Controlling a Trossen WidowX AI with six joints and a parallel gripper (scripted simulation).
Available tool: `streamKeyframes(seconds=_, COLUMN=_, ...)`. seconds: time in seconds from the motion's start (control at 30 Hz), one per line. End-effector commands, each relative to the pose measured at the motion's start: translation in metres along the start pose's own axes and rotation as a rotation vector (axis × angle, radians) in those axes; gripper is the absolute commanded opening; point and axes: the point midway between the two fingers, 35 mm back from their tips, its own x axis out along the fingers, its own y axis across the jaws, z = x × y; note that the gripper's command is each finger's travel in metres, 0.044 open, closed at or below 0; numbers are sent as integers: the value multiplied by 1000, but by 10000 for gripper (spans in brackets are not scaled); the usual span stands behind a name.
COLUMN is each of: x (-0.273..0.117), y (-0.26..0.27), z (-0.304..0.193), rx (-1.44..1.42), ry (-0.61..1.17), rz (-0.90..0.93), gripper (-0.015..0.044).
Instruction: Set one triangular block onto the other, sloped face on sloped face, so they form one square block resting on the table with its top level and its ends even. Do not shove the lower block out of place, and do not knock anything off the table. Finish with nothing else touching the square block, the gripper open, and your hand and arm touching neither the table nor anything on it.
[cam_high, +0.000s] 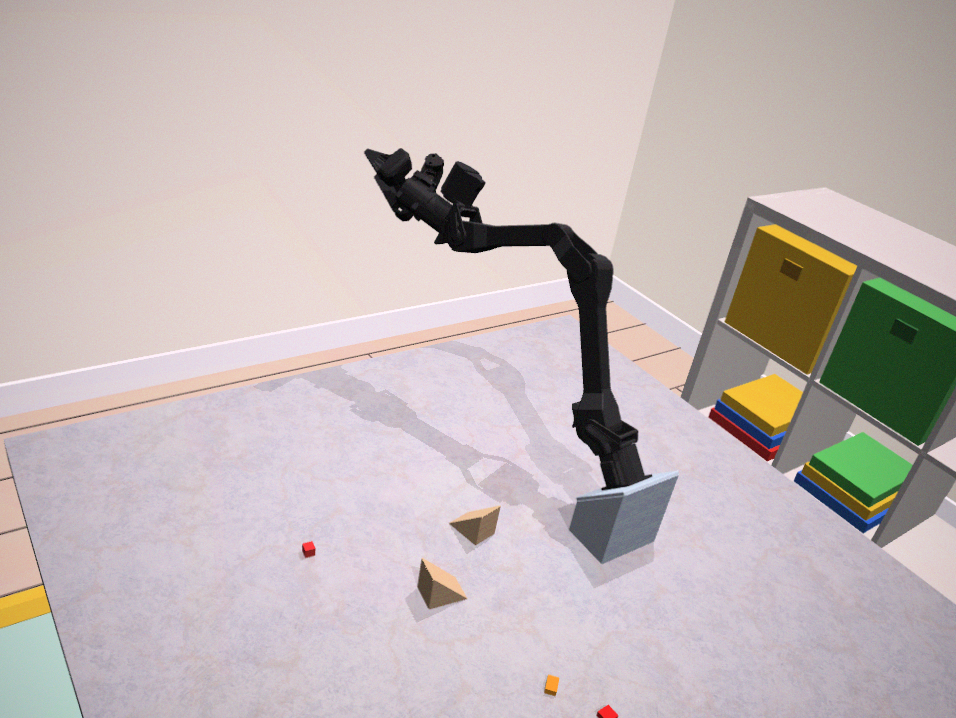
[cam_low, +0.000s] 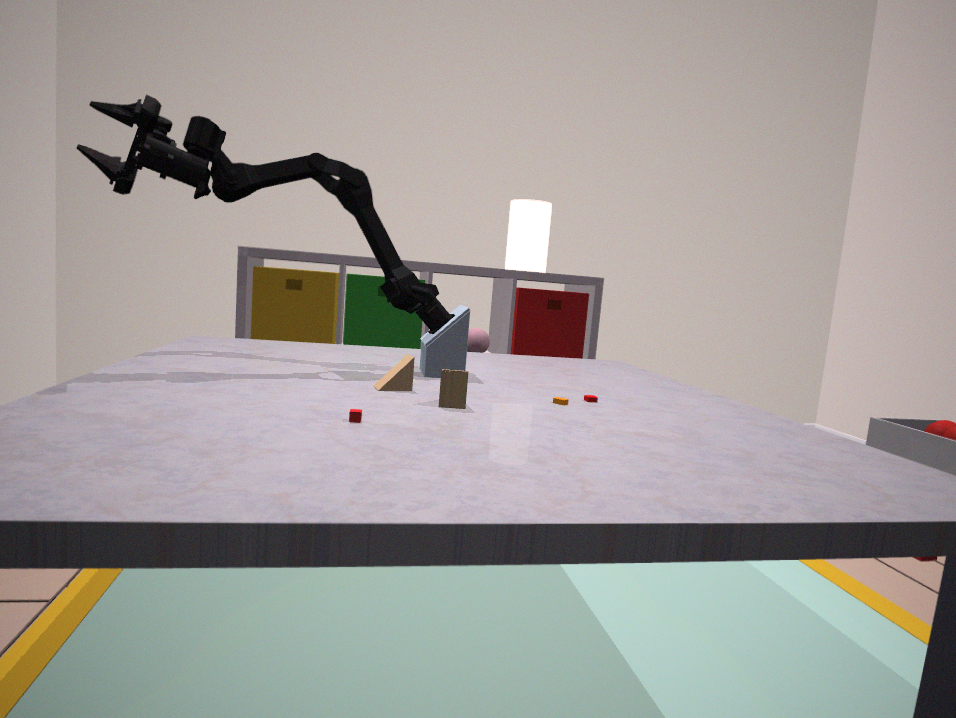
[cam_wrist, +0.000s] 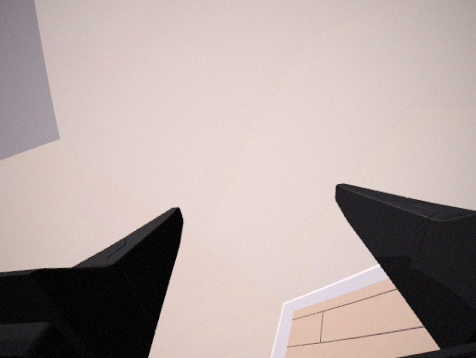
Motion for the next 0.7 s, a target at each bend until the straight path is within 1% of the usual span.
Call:
streamKeyframes(seconds=0.0, x=2, y=-11, z=-64, rx=69, ry=140, rz=-55, gripper=440)
streamKeyframes(seconds=0.17, x=-5, y=-9, z=-140, rx=142, ry=315, rz=-104, gripper=440)
streamKeyframes(seconds=0.3, x=-19, y=-4, z=-200, rx=177, ry=466, rz=-162, gripper=440)
streamKeyframes(seconds=0.47, x=-50, y=13, z=-274, rx=190, ry=672, rz=-215, gripper=440)
streamKeyframes(seconds=0.57, x=-65, y=22, z=-302, rx=190, ry=757, rz=-233, gripper=440)
streamKeyframes(seconds=0.67, x=-94, y=37, z=-344, rx=186, ry=898, rz=-265, gripper=440)
